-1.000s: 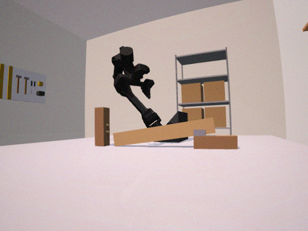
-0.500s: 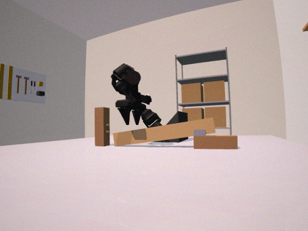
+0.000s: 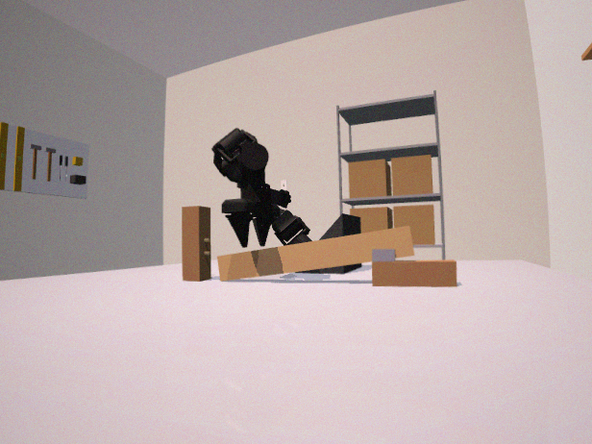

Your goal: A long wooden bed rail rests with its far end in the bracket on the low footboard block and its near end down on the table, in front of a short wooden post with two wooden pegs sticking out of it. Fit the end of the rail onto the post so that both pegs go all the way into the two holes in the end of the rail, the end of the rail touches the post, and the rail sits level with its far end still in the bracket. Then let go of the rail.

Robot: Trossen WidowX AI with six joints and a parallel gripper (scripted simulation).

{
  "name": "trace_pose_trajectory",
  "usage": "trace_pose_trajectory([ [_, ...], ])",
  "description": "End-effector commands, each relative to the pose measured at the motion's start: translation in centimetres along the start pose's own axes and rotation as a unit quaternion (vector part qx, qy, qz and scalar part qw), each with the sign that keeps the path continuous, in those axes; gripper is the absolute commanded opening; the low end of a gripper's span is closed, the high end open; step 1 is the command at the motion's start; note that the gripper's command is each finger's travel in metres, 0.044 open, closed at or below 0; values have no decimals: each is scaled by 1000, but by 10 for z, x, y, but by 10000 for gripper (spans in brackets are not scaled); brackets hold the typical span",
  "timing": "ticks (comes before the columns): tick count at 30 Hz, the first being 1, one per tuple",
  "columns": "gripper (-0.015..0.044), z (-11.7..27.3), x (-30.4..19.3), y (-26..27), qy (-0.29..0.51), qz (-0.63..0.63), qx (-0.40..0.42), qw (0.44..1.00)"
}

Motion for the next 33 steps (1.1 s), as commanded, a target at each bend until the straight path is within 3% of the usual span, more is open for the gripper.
trace_pose_trajectory([
  [1, 440, -9, 0, 0, 3, 4, 1, 1000],
  [33, 440, -58, -3, 2, 5, 3, 1, 1000],
])
Point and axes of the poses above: the point midway between the two fingers, 35 mm back from their tips, its own z axis back along the fingers, its own y axis across the jaws, x = y × z, the point moved 7 cm from there along z, back along the fingers, and after that the axes turned 3 degrees about -z, right-handed, at the moved point
